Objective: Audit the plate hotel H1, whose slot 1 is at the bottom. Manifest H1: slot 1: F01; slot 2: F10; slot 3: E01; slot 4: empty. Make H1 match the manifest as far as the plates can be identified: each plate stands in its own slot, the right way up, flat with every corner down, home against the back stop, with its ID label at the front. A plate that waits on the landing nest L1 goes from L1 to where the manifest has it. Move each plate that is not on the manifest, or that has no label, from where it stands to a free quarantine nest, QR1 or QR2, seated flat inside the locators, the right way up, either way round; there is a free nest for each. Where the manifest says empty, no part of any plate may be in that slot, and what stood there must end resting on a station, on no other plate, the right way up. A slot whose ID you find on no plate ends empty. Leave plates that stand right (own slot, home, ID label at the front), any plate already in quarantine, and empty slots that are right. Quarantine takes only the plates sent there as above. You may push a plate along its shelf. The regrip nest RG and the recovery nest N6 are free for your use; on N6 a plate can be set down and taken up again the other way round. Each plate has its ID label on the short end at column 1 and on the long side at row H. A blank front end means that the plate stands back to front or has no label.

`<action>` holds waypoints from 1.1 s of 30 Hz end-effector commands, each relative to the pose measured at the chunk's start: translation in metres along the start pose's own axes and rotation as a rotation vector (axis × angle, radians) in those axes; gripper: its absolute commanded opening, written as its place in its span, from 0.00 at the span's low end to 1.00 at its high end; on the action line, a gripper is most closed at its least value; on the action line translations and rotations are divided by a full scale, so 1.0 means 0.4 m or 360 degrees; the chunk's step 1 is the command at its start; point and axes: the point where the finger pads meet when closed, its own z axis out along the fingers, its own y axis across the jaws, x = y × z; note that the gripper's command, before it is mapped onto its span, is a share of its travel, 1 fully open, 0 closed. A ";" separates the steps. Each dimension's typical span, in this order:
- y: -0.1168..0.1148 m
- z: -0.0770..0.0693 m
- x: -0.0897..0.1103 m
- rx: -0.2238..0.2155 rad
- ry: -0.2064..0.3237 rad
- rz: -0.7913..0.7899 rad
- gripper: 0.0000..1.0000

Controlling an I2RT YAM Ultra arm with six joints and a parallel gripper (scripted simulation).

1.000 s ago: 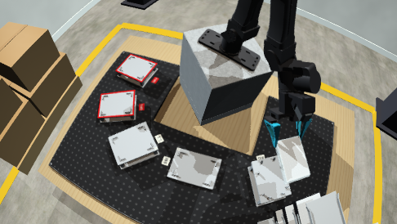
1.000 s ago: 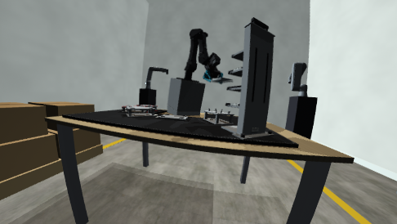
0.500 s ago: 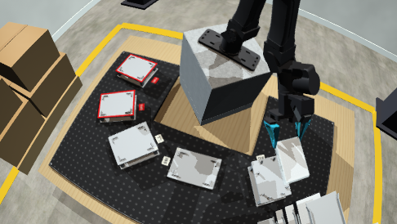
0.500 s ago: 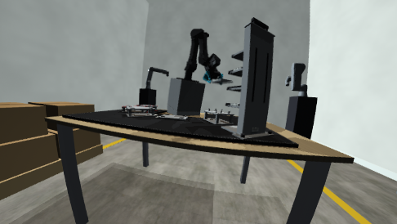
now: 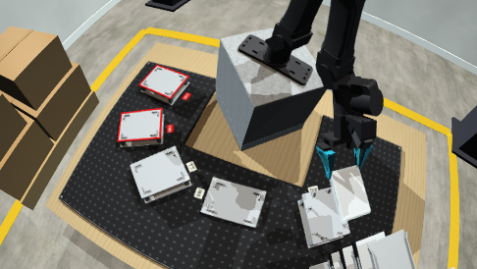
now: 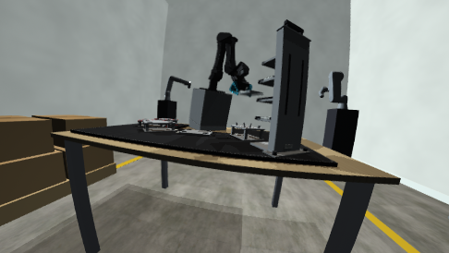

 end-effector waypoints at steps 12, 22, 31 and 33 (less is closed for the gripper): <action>0.003 0.009 -0.013 -0.0010 -0.0050 0.0020 0.86; 0.003 0.018 -0.004 -0.0010 -0.0050 0.0020 0.86; 0.003 0.024 0.002 -0.0010 -0.0050 0.0020 0.86; 0.004 0.026 0.004 -0.0010 -0.0050 0.0020 0.86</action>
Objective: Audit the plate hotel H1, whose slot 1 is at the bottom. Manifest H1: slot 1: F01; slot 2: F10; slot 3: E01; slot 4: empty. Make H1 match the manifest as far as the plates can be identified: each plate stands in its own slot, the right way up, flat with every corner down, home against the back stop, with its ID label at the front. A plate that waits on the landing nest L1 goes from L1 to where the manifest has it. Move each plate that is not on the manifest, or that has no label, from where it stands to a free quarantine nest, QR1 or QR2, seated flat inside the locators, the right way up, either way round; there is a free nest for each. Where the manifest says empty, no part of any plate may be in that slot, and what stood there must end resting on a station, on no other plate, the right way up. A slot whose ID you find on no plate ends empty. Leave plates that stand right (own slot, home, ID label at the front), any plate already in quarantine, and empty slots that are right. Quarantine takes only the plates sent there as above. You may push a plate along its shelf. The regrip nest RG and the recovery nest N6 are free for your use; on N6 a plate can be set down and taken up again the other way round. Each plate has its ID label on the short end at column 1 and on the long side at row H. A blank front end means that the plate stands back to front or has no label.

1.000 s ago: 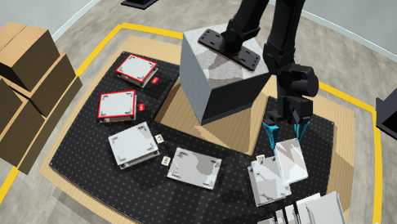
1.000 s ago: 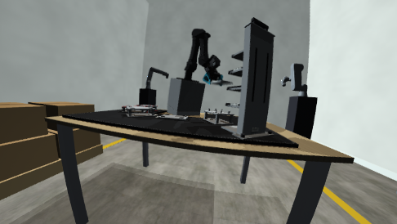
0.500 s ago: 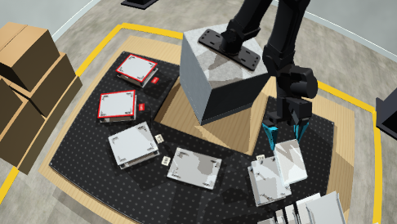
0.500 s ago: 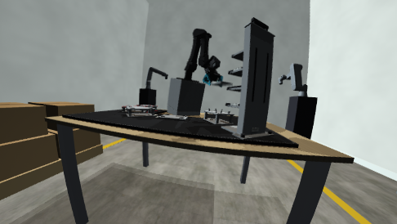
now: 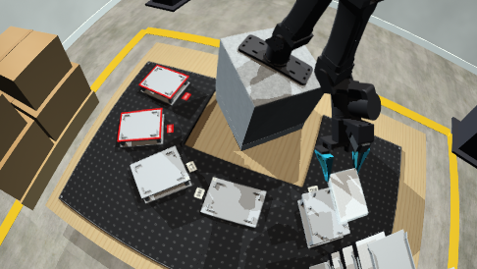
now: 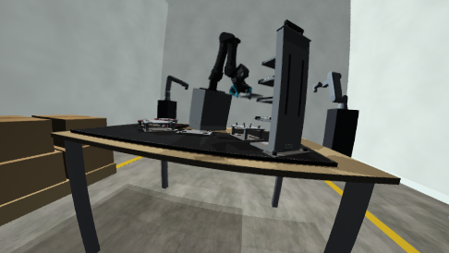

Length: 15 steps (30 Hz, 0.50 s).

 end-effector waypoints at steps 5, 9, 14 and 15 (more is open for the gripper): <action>0.003 0.004 -0.016 -0.0010 -0.0048 0.0018 0.86; 0.003 0.006 -0.014 -0.0010 -0.0048 0.0018 0.86; 0.003 0.010 -0.010 -0.0010 -0.0048 0.0018 0.86; 0.003 0.011 -0.009 -0.0010 -0.0048 0.0018 0.86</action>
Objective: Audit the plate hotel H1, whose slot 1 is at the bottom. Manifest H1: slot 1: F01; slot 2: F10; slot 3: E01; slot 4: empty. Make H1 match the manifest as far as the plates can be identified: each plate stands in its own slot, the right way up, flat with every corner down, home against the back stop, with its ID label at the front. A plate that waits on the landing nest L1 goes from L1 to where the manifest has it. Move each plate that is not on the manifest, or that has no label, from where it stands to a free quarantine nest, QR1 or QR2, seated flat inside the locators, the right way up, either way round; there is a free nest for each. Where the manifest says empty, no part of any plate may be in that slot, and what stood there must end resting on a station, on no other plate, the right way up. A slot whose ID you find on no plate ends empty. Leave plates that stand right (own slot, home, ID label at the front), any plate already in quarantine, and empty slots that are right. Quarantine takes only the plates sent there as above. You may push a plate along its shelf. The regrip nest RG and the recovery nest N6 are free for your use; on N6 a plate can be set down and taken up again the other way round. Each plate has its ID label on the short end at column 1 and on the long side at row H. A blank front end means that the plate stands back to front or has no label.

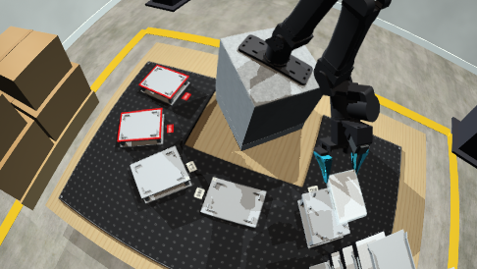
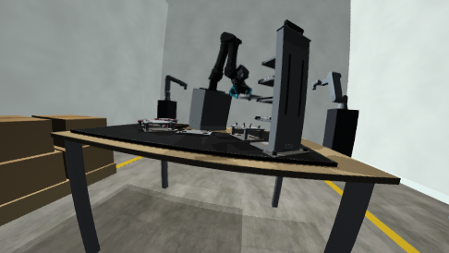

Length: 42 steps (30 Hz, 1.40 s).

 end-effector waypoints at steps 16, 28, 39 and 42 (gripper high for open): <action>0.005 0.012 -0.007 -0.0012 -0.0047 0.0016 0.86; 0.005 0.021 0.002 -0.0012 -0.0047 0.0016 0.86; 0.005 0.030 0.011 -0.0012 -0.0047 0.0016 0.86; 0.005 0.033 0.014 -0.0012 -0.0047 0.0016 0.86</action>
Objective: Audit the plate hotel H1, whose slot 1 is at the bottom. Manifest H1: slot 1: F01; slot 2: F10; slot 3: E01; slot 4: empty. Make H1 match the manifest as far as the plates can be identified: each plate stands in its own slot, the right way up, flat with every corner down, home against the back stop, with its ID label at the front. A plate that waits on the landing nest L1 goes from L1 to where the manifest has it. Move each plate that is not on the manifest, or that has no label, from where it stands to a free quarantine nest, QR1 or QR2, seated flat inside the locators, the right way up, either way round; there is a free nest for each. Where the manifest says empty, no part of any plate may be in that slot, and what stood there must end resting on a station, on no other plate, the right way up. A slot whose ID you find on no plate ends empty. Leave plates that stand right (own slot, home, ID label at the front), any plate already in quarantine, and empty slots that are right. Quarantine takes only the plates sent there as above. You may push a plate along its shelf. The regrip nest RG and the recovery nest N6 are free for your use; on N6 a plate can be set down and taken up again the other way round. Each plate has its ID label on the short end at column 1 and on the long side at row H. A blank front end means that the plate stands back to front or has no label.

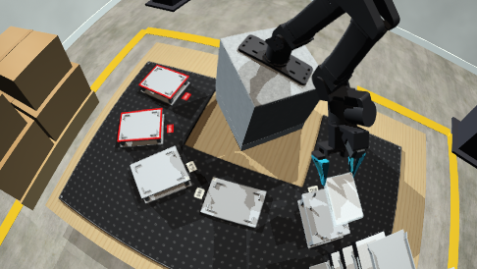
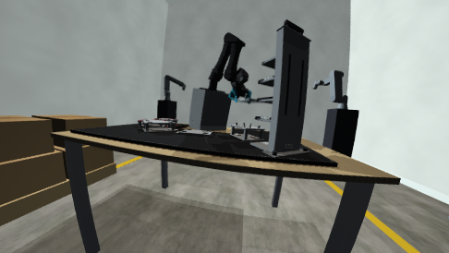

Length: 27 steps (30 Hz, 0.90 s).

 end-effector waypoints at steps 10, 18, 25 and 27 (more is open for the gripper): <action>0.006 0.007 -0.015 -0.0013 -0.0051 0.0017 0.86; 0.006 0.014 -0.008 -0.0013 -0.0051 0.0017 0.86; 0.006 0.019 -0.004 -0.0013 -0.0051 0.0017 0.86; 0.006 0.021 -0.002 -0.0013 -0.0051 0.0017 0.86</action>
